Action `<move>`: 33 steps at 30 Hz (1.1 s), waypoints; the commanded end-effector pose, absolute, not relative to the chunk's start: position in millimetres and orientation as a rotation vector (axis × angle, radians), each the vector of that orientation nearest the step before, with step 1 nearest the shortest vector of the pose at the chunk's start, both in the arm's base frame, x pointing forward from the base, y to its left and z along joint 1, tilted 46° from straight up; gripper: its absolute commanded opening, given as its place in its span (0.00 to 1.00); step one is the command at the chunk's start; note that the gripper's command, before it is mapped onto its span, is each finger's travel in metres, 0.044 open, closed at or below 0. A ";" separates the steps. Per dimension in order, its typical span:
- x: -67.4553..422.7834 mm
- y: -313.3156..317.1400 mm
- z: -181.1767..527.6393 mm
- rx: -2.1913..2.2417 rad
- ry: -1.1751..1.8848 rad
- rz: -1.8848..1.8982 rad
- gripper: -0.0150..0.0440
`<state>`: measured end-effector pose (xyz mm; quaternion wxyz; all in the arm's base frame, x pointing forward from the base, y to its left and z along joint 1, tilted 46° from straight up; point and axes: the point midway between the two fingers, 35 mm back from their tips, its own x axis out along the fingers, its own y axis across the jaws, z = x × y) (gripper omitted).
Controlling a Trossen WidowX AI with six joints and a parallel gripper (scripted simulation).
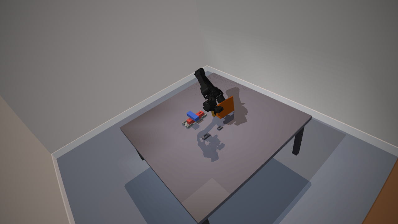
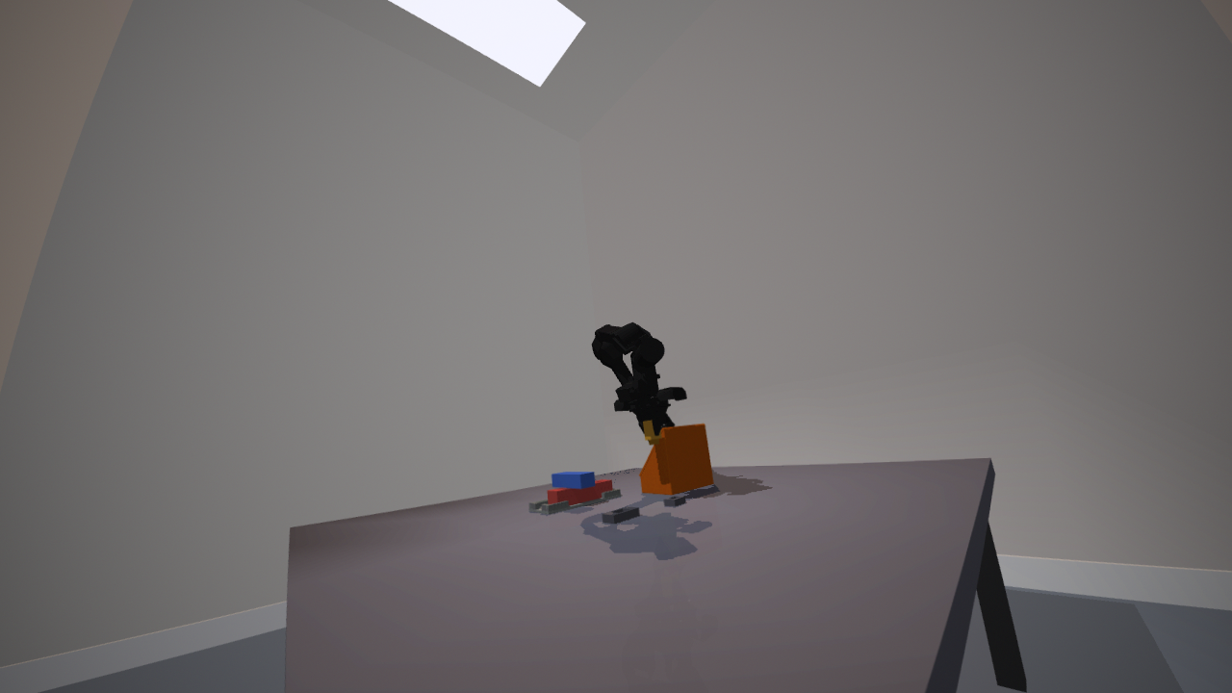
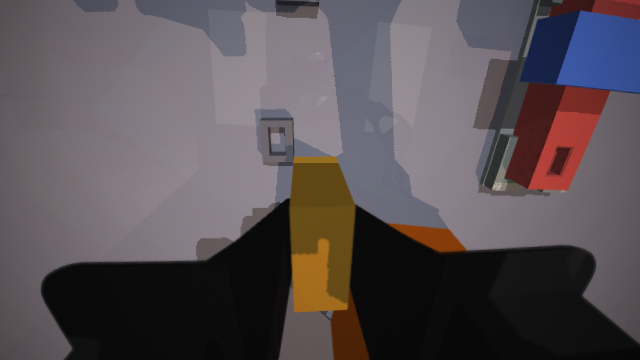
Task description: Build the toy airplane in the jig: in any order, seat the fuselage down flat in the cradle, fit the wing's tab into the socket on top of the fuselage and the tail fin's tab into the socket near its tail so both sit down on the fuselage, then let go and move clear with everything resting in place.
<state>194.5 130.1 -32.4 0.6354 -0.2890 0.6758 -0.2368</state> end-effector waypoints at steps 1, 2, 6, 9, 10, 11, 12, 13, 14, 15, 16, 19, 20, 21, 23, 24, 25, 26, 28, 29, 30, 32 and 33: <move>201.2 120.0 -22.9 -0.663 1.544 -0.530 0.25; 202.6 117.7 -20.9 -0.662 1.544 -0.528 0.25; 208.0 108.1 -12.8 -0.658 1.544 -0.523 0.25; 211.5 100.6 -6.9 -0.655 1.543 -0.520 0.25; 212.6 98.0 -4.9 -0.654 1.543 -0.519 0.25; 213.7 95.5 -3.0 -0.653 1.543 -0.518 0.25; 214.7 92.9 -1.0 -0.652 1.543 -0.517 0.25; 215.7 90.3 0.9 -0.651 1.542 -0.516 0.25; 216.6 87.6 2.9 -0.650 1.542 -0.516 0.25; 217.5 85.0 4.8 -0.650 1.542 -0.515 0.25; 218.3 82.3 6.7 -0.649 1.541 -0.515 0.25; 220.6 74.2 12.4 -0.647 1.540 -0.514 0.25; 221.3 71.5 14.2 -0.646 1.539 -0.514 0.25; 221.9 68.8 16.1 -0.646 1.539 -0.513 0.25; 223.0 63.3 19.8 -0.645 1.538 -0.513 0.25; 223.5 60.5 21.6 -0.645 1.537 -0.514 0.25; 223.9 57.7 23.4 -0.644 1.537 -0.514 0.25; 224.3 54.9 25.2 -0.644 1.536 -0.514 0.25; 225.0 49.3 28.8 -0.643 1.535 -0.515 0.25; 225.3 46.5 30.6 -0.643 1.534 -0.515 0.25; 225.5 43.6 32.3 -0.643 1.534 -0.516 0.25; 225.8 38.0 35.8 -0.643 1.532 -0.518 0.25; 225.9 35.1 37.5 -0.643 1.532 -0.518 0.25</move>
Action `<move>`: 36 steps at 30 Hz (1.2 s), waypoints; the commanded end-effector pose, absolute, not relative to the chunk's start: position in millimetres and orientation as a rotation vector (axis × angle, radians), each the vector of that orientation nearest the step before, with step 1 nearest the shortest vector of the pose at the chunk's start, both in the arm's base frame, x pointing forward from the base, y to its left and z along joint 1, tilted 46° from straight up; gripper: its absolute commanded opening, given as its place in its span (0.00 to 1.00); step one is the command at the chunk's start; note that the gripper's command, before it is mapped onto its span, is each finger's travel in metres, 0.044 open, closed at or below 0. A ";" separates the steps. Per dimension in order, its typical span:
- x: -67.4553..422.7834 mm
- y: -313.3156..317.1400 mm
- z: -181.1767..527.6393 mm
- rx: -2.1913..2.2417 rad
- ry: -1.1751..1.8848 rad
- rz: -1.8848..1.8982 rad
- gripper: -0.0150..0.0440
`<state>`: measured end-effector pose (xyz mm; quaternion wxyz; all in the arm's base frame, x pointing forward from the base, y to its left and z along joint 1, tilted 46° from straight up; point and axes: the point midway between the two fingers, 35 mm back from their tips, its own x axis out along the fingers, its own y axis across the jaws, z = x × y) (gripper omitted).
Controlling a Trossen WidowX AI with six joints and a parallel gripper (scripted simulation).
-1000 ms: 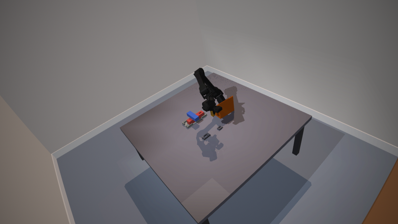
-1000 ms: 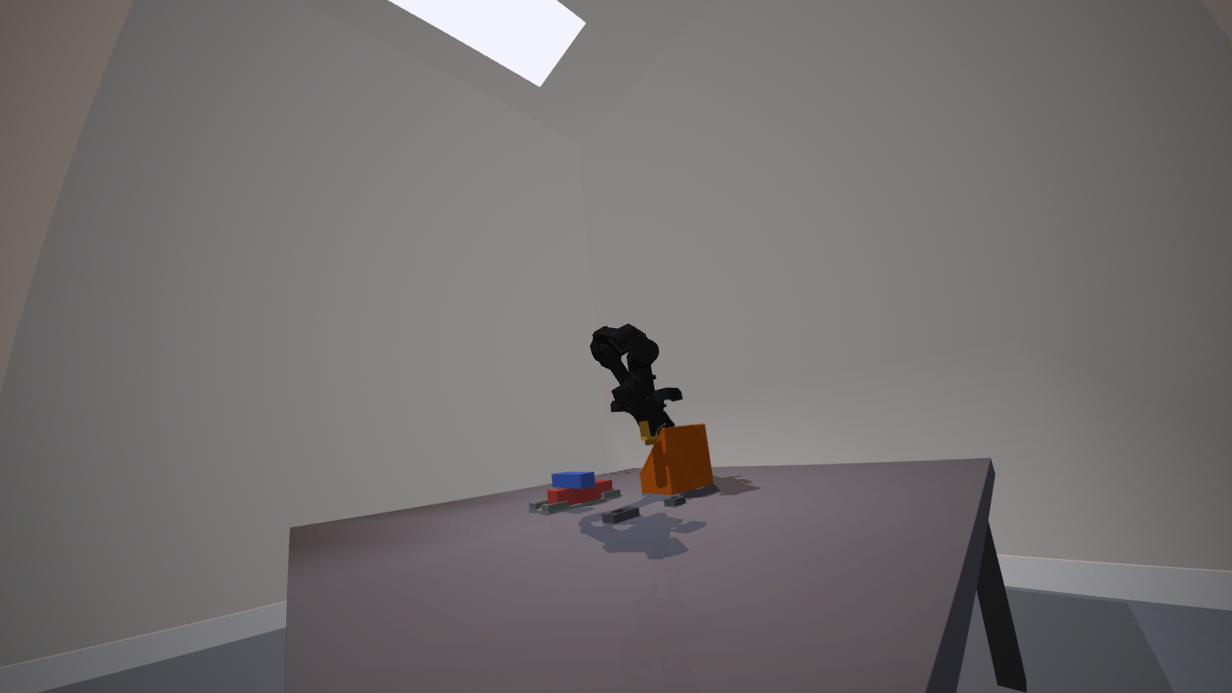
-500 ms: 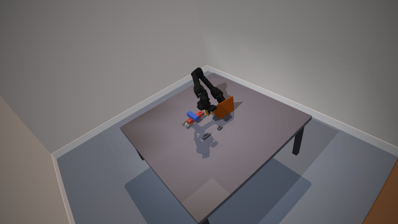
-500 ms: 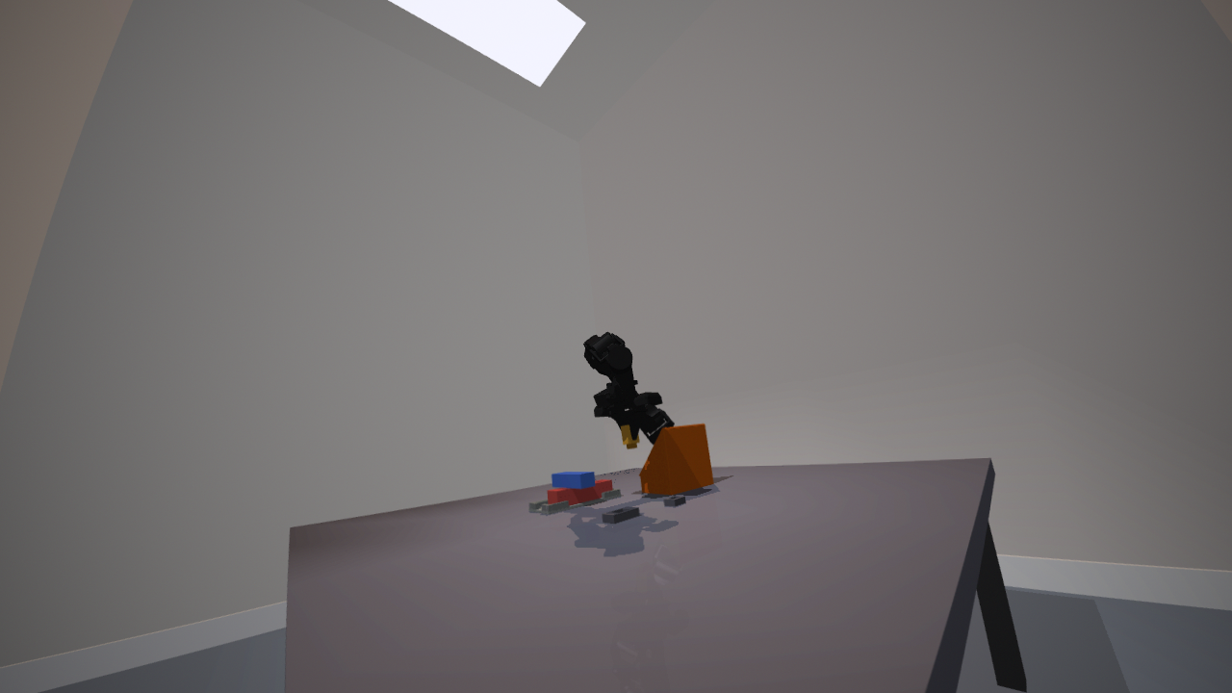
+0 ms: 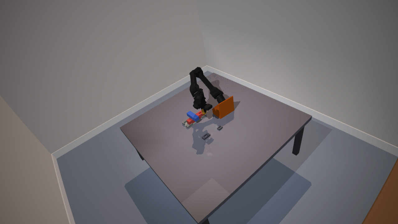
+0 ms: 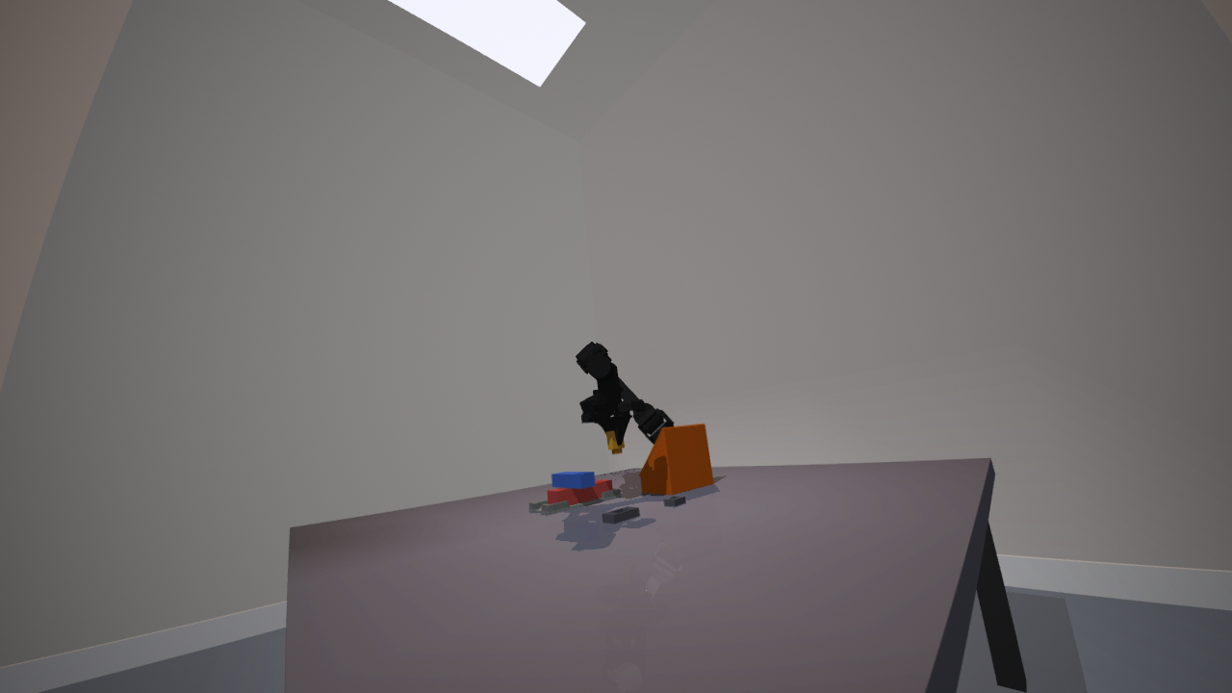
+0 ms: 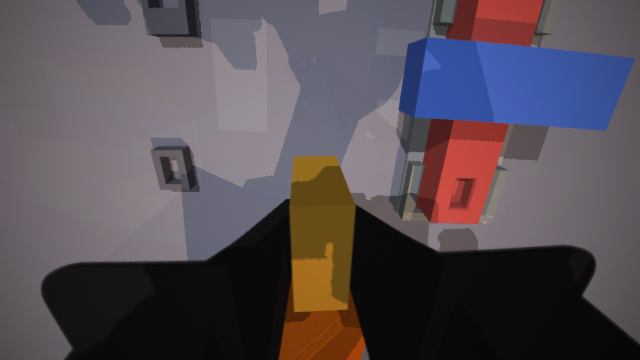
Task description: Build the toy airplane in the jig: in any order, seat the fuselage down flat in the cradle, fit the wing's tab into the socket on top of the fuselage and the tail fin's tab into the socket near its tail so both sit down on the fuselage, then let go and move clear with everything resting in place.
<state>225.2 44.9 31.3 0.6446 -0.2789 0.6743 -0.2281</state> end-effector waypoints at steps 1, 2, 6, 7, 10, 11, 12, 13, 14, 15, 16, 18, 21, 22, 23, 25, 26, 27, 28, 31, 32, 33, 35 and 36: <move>225.9 32.3 39.2 -0.643 1.531 -0.519 0.25; 225.9 29.4 40.9 -0.643 1.530 -0.520 0.25; 225.4 18.0 47.6 -0.643 1.528 -0.525 0.25; 225.2 15.2 49.3 -0.643 1.527 -0.526 0.25; 224.2 6.6 54.1 -0.644 1.526 -0.531 0.25; 223.8 3.8 55.7 -0.644 1.525 -0.533 0.25; 223.3 0.9 57.3 -0.645 1.525 -0.534 0.25; 222.8 -1.9 58.8 -0.645 1.524 -0.536 0.25; 222.3 -4.7 60.4 -0.646 1.524 -0.538 0.25; 221.7 -7.5 61.9 -0.646 1.523 -0.540 0.25; 221.0 -10.3 63.5 -0.647 1.523 -0.542 0.25; 219.6 -15.9 66.5 -0.648 1.522 -0.546 0.25; 217.2 -24.3 70.9 -0.650 1.521 -0.553 0.25; 216.3 -27.0 72.3 -0.650 1.520 -0.556 0.25; 215.4 -29.8 73.8 -0.651 1.520 -0.558 0.25; 213.4 -35.2 76.6 -0.653 1.520 -0.564 0.25; 212.3 -37.9 78.0 -0.654 1.519 -0.566 0.25; 211.2 -40.6 79.4 -0.655 1.519 -0.569 0.25; 210.1 -43.3 80.7 -0.655 1.519 -0.572 0.25; 206.4 -51.2 84.8 -0.658 1.519 -0.581 0.25; 205.1 -53.8 86.1 -0.659 1.519 -0.584 0.25; 203.7 -56.4 87.4 -0.660 1.519 -0.588 0.25; 200.9 -61.6 90.0 -0.663 1.519 -0.594 0.25; 199.4 -64.2 91.3 -0.664 1.519 -0.598 0.25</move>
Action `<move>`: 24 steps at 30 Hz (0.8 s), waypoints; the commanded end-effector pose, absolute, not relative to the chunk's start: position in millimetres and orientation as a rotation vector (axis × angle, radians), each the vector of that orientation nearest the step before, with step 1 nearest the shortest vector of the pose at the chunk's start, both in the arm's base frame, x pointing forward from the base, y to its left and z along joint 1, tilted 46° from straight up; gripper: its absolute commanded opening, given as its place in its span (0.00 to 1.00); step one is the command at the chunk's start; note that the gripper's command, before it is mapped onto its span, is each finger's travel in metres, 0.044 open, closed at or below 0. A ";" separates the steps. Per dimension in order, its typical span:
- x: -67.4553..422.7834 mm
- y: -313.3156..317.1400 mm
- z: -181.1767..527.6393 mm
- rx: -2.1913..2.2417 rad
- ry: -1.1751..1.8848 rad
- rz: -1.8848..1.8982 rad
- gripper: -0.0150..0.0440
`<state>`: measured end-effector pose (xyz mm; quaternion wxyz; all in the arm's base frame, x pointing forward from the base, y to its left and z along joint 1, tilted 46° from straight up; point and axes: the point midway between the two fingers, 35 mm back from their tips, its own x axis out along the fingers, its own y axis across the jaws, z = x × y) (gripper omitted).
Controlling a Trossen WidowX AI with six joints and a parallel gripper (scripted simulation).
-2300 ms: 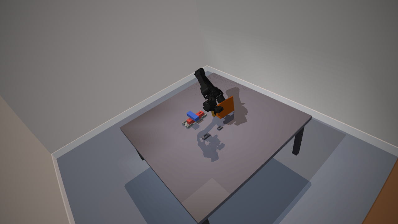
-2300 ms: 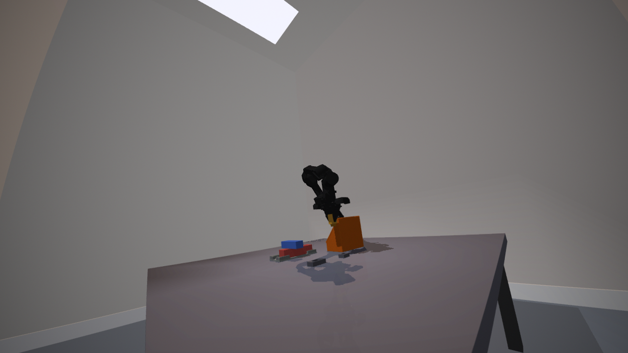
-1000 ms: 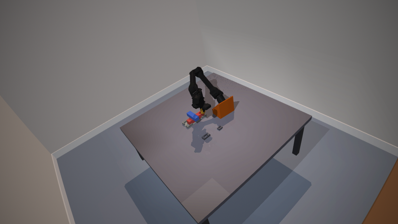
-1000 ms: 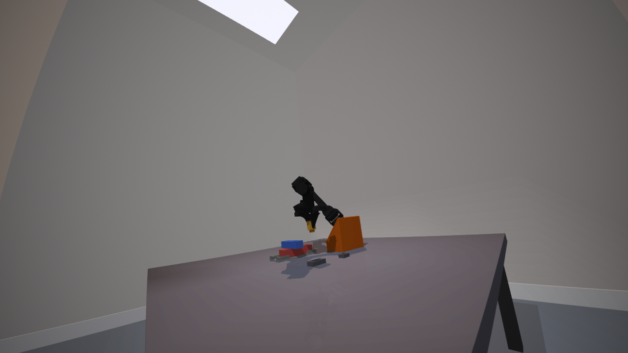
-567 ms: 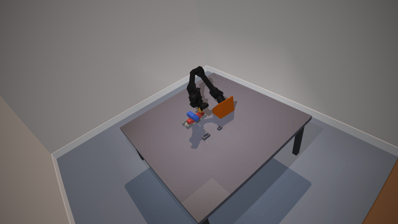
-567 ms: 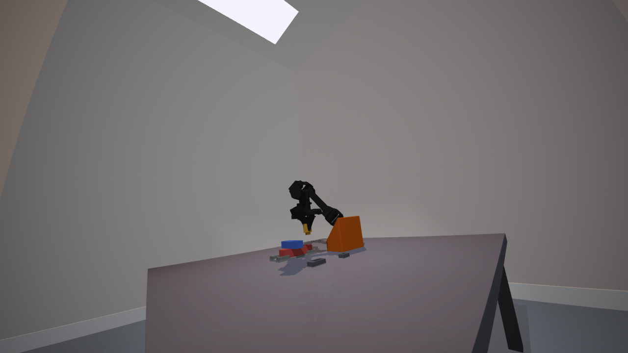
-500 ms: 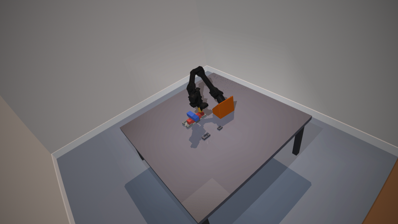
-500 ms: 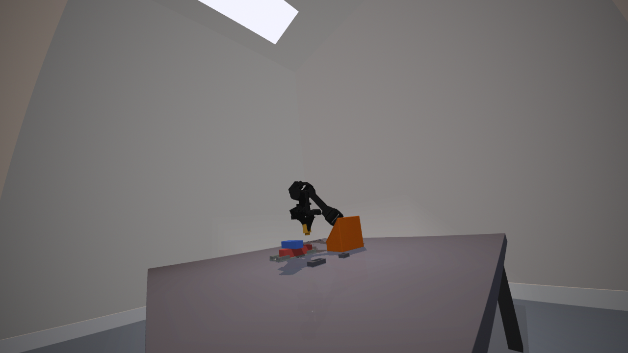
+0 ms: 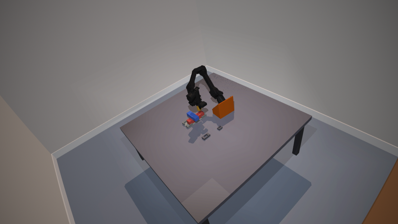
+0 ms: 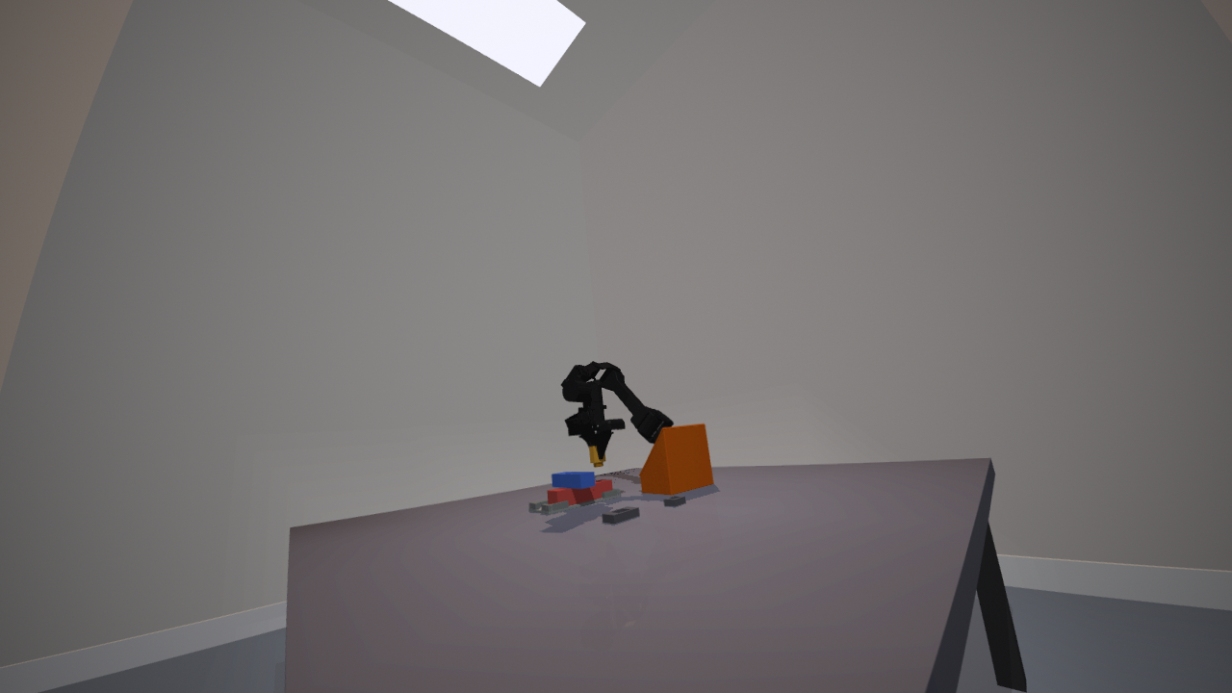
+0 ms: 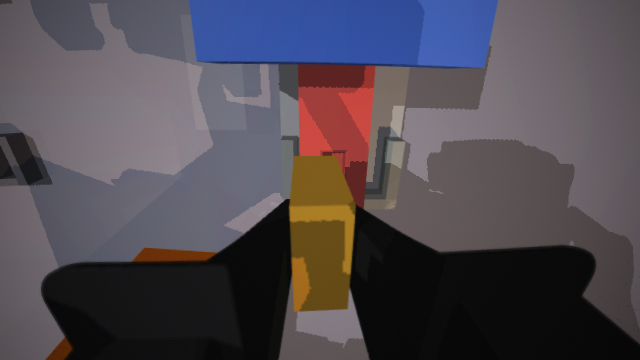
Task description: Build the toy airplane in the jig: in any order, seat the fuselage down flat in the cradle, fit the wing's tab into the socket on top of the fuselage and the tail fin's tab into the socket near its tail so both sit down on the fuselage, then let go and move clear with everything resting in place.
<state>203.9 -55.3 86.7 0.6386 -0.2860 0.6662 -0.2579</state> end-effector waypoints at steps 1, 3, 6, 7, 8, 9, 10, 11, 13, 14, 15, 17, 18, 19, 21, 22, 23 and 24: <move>198.1 -66.3 92.4 -0.665 1.520 -0.601 0.25; 197.1 -67.9 93.2 -0.665 1.520 -0.603 0.25; 197.0 -68.1 93.3 -0.665 1.520 -0.603 0.36; 197.0 -68.2 93.2 -0.665 1.520 -0.603 0.36; 197.0 -68.2 93.2 -0.665 1.520 -0.603 0.36; 197.0 -68.2 93.2 -0.665 1.520 -0.603 0.36; 197.0 -68.2 93.3 -0.665 1.520 -0.603 0.36; 197.0 -68.2 93.3 -0.665 1.520 -0.603 0.36; 197.0 -68.2 93.3 -0.665 1.520 -0.603 0.36; 197.0 -68.2 93.3 -0.665 1.520 -0.603 0.36; 197.0 -68.2 93.3 -0.665 1.520 -0.603 0.36; 197.0 -68.2 93.3 -0.665 1.520 -0.603 0.36; 197.0 -68.2 93.3 -0.665 1.520 -0.603 0.36; 197.0 -68.2 93.3 -0.665 1.520 -0.603 0.36; 197.0 -68.2 93.3 -0.665 1.520 -0.603 0.36; 197.0 -68.2 93.3 -0.665 1.520 -0.603 0.36; 197.0 -68.2 93.3 -0.665 1.520 -0.603 0.36; 197.0 -68.2 93.3 -0.665 1.520 -0.603 0.36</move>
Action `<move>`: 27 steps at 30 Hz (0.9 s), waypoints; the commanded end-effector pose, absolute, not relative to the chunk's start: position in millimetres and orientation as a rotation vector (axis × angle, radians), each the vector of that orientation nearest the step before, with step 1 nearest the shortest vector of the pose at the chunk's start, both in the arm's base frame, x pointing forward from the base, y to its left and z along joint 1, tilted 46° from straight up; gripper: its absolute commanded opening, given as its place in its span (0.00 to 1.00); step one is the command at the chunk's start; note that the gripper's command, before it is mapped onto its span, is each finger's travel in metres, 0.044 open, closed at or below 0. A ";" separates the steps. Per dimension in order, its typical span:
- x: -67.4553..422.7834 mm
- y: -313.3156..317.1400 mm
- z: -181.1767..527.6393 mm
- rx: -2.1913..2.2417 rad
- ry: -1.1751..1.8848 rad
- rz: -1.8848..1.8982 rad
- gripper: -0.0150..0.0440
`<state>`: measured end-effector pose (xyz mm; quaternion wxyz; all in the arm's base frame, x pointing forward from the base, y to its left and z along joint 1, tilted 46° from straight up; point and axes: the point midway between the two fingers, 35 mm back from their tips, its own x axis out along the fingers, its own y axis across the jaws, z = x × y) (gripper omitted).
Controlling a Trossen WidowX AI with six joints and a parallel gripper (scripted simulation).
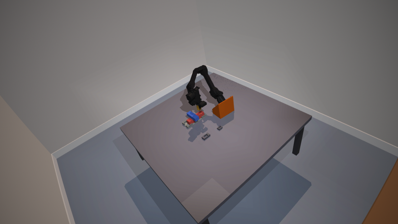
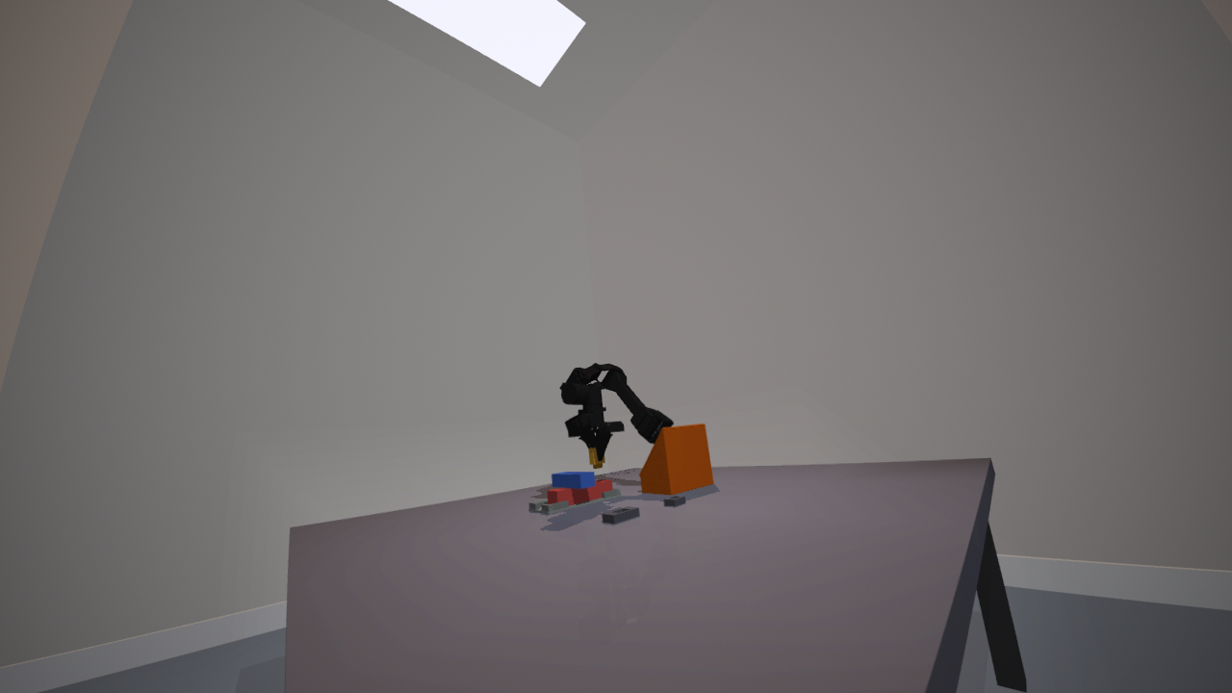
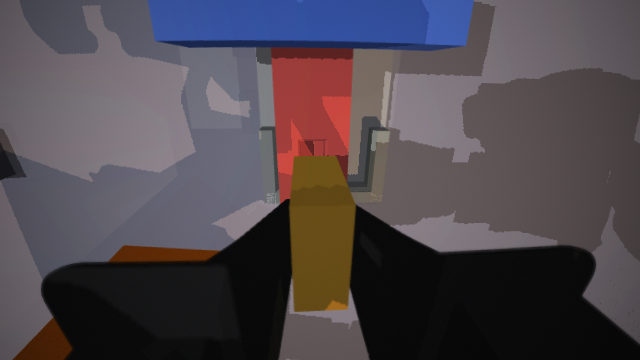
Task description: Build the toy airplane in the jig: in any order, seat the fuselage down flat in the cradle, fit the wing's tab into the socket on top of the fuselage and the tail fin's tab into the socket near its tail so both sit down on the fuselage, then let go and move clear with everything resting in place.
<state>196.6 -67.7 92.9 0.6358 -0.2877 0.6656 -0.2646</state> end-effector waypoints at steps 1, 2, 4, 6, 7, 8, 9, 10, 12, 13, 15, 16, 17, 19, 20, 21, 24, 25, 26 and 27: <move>197.2 -68.5 93.6 -0.665 1.520 -0.603 0.36; 197.4 -68.7 93.9 -0.665 1.520 -0.603 0.36; 197.4 -68.9 93.7 -0.665 1.520 -0.603 0.36; 197.6 -70.4 92.1 -0.665 1.520 -0.602 0.36; 197.7 -71.5 90.9 -0.665 1.520 -0.602 0.36; 197.7 -72.7 89.8 -0.665 1.520 -0.602 0.36; 197.8 -73.8 88.6 -0.665 1.520 -0.602 0.36; 197.8 -75.0 87.4 -0.664 1.520 -0.602 0.36; 197.9 -77.3 85.2 -0.664 1.520 -0.601 0.36; 197.9 -78.5 84.0 -0.664 1.520 -0.601 0.36; 197.9 -80.8 81.8 -0.664 1.519 -0.601 0.36; 197.8 -82.0 80.7 -0.664 1.519 -0.601 0.36; 197.8 -83.1 79.6 -0.664 1.519 -0.601 0.36; 197.7 -85.5 77.4 -0.664 1.519 -0.602 0.36; 197.6 -86.7 76.3 -0.664 1.519 -0.602 0.36; 197.5 -87.8 75.3 -0.665 1.519 -0.602 0.36; 197.1 -91.4 72.1 -0.665 1.519 -0.603 0.36; 197.0 -92.6 71.1 -0.665 1.519 -0.603 0.36; 196.8 -93.8 70.0 -0.666 1.519 -0.603 0.36; 196.7 -95.0 69.0 -0.666 1.519 -0.604 0.36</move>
